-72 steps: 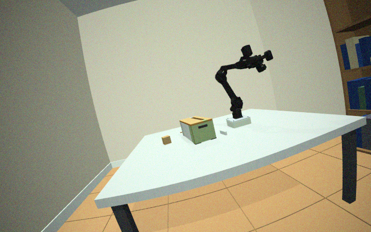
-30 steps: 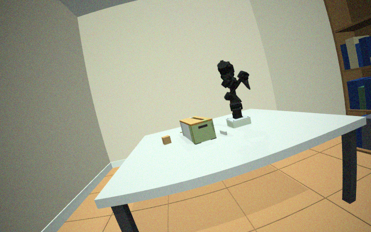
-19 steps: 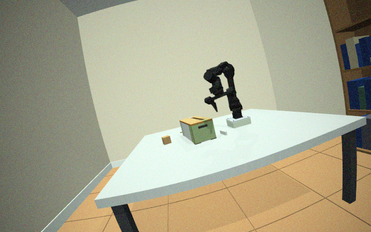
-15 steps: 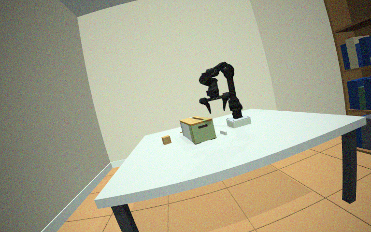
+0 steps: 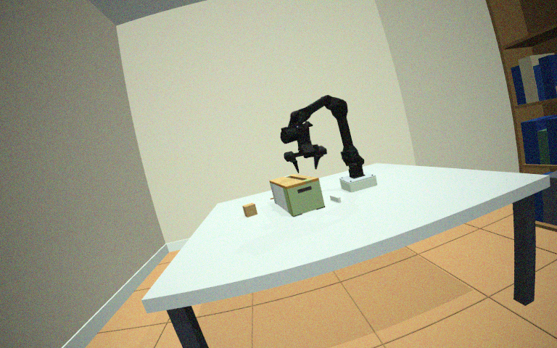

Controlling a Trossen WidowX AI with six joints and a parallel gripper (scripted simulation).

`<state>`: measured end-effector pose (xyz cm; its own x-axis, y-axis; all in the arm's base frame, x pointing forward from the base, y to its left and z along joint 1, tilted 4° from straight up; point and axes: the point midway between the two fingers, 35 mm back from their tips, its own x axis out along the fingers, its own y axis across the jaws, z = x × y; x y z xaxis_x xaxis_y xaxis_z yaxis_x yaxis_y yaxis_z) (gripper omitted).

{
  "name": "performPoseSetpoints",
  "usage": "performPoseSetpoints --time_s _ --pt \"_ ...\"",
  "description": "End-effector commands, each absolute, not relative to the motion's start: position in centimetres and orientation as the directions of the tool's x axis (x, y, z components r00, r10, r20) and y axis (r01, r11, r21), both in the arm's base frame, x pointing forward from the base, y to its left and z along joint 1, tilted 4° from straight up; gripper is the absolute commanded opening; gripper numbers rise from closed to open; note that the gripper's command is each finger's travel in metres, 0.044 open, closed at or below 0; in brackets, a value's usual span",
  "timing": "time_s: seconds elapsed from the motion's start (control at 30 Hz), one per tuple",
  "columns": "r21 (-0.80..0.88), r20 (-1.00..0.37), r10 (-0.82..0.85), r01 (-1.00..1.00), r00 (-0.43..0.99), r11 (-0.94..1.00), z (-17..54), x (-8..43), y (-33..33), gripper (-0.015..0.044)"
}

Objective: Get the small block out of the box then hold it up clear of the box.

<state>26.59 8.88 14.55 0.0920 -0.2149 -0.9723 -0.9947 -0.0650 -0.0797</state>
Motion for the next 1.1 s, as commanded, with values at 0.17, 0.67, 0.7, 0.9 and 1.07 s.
performPoseSetpoints --time_s 0.17,0.67,0.7,0.9,1.07 --pt "-0.038 -0.962 -0.264 -0.990 0.073 -0.134 14.7 26.8 7.5 0.0400" --pt "-0.038 -0.962 -0.264 -0.990 0.073 -0.134 12.6 26.9 7.8 0.0400" --pt "-0.038 -0.962 -0.264 -0.990 0.073 -0.134 12.4 26.9 7.9 0.0400" --pt "-0.038 -0.962 -0.264 -0.990 0.073 -0.134 11.4 26.9 8.0 0.0400" --pt "-0.038 -0.962 -0.263 -0.990 0.073 -0.134 10.6 26.8 8.1 0.0400"
